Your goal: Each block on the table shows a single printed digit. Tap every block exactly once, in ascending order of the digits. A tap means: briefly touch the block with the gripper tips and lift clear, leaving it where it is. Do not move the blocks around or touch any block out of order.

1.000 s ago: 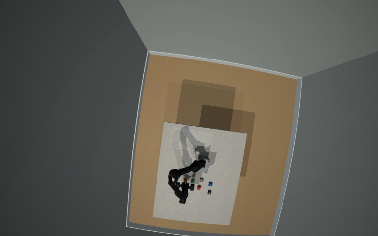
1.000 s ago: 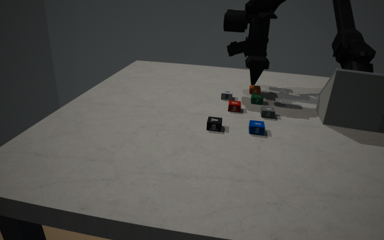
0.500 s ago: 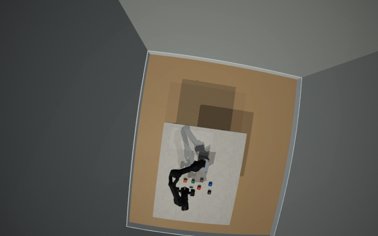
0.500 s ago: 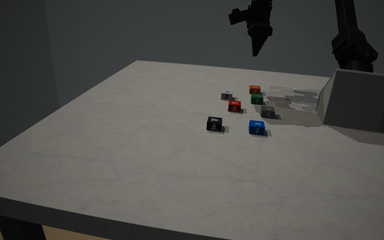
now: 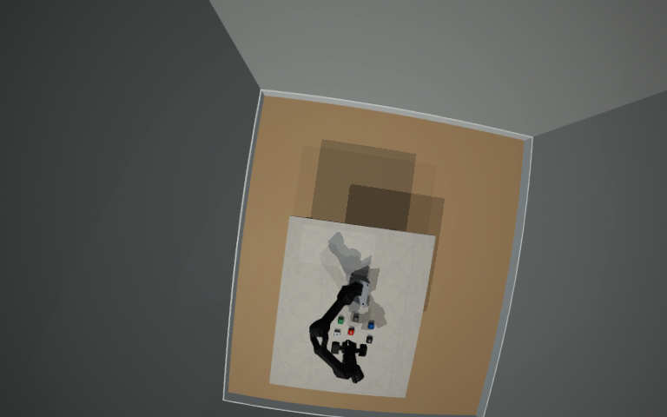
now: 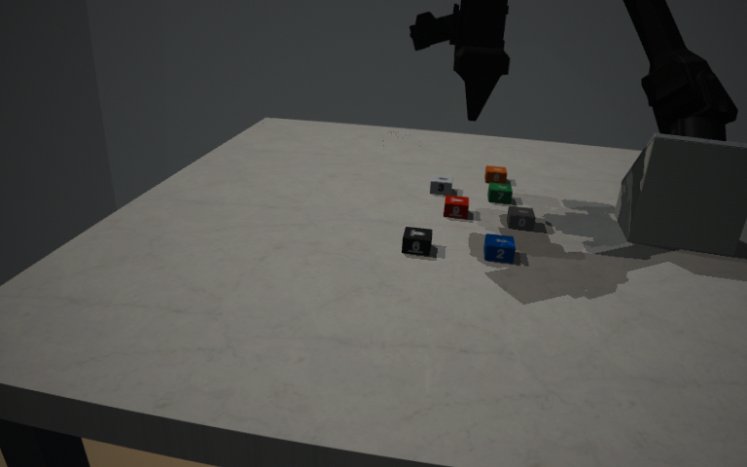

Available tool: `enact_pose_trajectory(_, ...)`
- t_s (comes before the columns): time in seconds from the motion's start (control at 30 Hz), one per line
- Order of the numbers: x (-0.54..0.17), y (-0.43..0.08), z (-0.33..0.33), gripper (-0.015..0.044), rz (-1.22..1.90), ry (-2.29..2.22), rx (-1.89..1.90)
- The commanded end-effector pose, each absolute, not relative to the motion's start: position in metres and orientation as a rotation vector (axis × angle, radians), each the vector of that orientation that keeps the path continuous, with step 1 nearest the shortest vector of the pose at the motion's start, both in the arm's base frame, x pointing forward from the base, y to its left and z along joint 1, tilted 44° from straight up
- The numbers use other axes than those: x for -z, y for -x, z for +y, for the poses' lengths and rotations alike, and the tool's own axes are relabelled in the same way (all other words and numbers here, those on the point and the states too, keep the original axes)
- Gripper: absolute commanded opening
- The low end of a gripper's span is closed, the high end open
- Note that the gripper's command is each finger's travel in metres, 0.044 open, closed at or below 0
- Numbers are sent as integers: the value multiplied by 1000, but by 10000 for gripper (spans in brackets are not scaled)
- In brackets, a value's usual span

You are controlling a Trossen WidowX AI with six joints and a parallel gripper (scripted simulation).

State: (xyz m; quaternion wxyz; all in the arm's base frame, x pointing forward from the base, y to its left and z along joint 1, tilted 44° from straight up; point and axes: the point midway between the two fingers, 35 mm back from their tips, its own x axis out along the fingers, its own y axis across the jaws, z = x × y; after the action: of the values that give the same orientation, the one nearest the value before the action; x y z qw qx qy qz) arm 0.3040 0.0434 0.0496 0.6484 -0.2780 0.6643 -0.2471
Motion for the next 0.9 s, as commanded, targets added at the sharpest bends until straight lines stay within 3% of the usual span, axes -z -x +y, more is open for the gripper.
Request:
enact_pose_trajectory(0.0, -35, -306, 60, 20, 1500, 620, 571)
enact_pose_trajectory(0.17, -27, -307, 53, 20, 1500, 620, 571)
enact_pose_trajectory(0.33, 22, -306, 5, 20, 1499, 622, 574)
enact_pose_trajectory(0.87, 35, -306, -8, 20, 1498, 623, 574)
